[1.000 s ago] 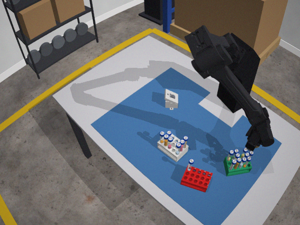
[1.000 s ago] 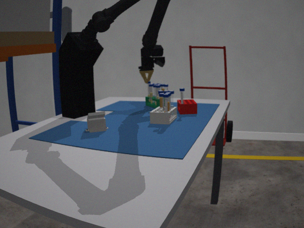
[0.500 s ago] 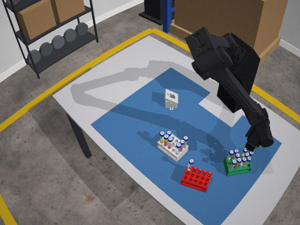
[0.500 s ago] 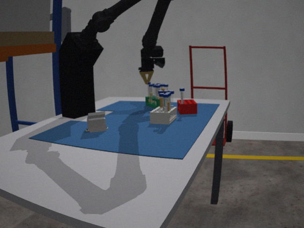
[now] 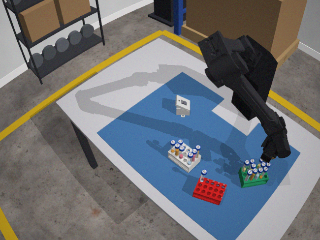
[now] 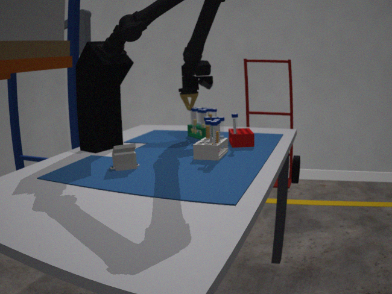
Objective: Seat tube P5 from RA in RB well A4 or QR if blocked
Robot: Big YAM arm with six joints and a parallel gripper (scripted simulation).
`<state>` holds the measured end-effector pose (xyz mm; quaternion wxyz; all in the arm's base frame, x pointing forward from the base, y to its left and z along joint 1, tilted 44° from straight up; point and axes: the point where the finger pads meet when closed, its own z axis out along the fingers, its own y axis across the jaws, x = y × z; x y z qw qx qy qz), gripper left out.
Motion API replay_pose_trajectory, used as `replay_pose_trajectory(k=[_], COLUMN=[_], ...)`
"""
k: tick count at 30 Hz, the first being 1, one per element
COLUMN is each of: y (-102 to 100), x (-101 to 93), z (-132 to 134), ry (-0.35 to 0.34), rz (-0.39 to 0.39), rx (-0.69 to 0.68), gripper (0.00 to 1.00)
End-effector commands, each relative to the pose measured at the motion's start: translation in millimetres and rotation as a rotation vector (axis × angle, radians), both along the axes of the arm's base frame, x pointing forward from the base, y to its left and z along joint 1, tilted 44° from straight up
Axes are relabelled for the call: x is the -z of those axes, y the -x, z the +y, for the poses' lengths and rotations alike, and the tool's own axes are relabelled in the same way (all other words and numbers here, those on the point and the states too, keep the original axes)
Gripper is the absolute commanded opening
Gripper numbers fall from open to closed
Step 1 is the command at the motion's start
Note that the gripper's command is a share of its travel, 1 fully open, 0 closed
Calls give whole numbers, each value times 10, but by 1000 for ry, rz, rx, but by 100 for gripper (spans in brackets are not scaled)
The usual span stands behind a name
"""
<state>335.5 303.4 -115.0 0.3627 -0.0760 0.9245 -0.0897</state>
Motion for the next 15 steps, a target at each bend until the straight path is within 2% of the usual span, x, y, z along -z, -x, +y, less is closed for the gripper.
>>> replay_pose_trajectory(k=[1, 15], y=[-21, -41], x=[66, 72], z=[-130, -122], ry=[30, 26], rz=[7, 5], rx=[12, 14], gripper=[0, 0])
